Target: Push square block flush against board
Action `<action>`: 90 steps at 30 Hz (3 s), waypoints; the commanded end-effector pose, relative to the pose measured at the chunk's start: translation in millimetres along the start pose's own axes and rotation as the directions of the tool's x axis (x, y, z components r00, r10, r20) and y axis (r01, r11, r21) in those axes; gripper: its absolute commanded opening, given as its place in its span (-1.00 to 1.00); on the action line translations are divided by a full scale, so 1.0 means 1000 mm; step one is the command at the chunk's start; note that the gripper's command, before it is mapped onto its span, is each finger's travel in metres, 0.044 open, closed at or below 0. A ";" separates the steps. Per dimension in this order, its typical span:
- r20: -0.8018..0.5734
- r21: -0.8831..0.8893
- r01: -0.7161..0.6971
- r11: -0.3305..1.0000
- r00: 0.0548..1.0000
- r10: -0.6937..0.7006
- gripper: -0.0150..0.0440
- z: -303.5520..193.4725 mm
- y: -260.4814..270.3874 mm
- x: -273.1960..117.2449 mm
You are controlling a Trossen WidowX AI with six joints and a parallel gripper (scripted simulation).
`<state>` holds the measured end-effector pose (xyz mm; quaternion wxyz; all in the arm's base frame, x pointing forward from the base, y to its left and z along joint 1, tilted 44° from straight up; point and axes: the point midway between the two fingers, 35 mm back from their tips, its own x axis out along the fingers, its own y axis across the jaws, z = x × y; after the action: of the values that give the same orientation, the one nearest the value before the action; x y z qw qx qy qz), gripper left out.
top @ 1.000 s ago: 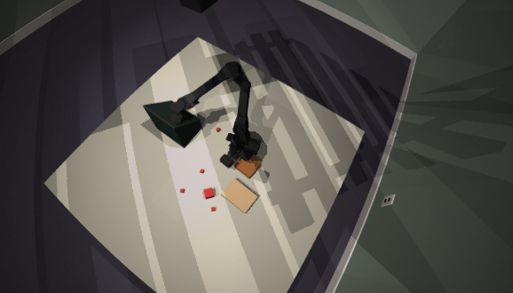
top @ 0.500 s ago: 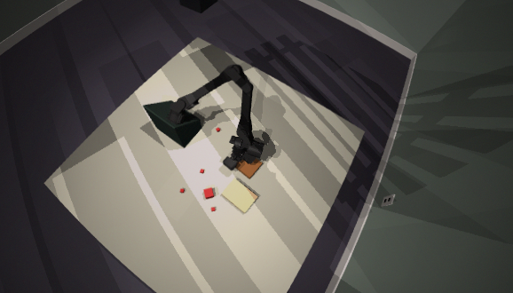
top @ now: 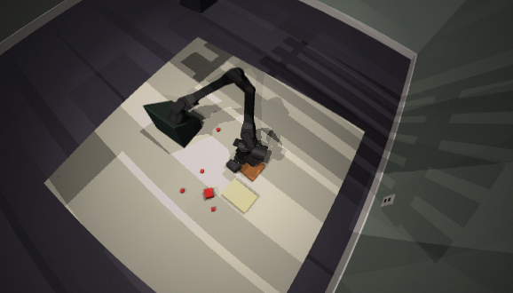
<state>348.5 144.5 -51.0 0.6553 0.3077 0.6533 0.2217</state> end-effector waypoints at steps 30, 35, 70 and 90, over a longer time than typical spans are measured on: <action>0.003 -0.006 0.002 1.000 1.000 -0.002 -0.49 0.007 0.000 0.000; 0.002 -0.005 0.002 1.000 1.000 -0.002 -0.49 -0.001 0.000 0.000; 0.014 -0.287 0.011 0.958 1.000 -0.007 -0.49 0.005 0.011 -0.053; 0.012 -0.831 0.012 0.557 1.000 -0.004 -0.49 0.052 0.046 -0.055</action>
<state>395.0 130.5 15.1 0.7282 -0.0002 0.4949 0.4742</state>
